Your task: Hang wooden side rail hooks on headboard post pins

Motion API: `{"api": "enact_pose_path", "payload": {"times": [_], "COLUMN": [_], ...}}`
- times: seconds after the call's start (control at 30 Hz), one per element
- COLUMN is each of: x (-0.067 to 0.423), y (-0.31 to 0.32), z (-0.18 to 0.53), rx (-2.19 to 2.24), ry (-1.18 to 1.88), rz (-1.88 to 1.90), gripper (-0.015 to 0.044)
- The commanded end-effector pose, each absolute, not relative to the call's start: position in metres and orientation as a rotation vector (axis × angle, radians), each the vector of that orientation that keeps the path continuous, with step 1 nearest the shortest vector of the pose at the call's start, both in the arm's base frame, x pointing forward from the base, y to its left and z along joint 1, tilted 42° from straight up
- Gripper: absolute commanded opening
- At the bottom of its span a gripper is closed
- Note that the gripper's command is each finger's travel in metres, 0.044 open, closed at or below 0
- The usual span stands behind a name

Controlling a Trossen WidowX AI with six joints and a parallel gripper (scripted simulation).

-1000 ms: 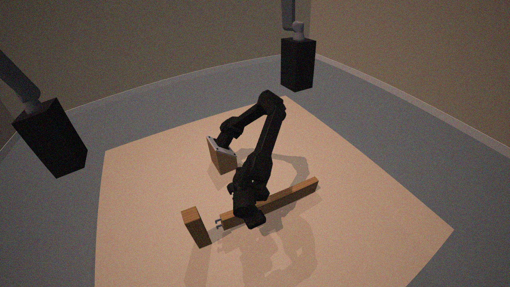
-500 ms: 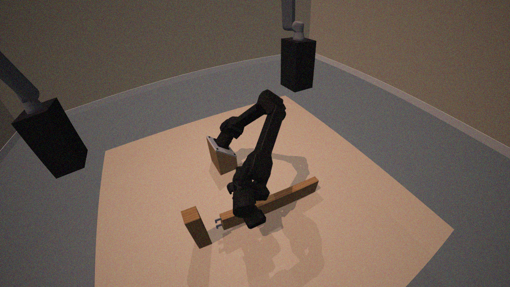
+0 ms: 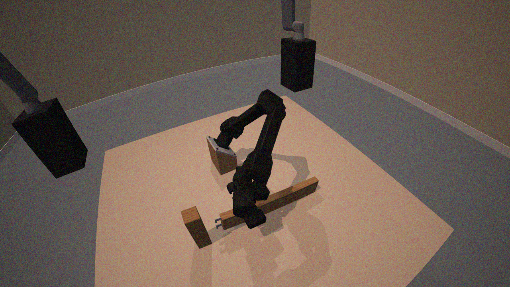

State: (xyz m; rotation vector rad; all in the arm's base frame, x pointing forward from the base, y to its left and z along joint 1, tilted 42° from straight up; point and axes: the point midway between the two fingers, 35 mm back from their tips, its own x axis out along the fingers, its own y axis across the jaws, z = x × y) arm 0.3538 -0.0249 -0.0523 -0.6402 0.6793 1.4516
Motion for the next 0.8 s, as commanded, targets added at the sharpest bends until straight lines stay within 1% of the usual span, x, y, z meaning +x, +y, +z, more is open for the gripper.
{"api": "enact_pose_path", "payload": {"times": [0.0,0.77], "x": [0.3561,0.3587], "y": [-0.0311,-0.0315], "z": [-0.0502,-0.0539], "rx": [-0.647,-0.648], "ry": [0.680,0.680], "rz": [1.435,1.435], "gripper": [0.0000,0.0000]}}
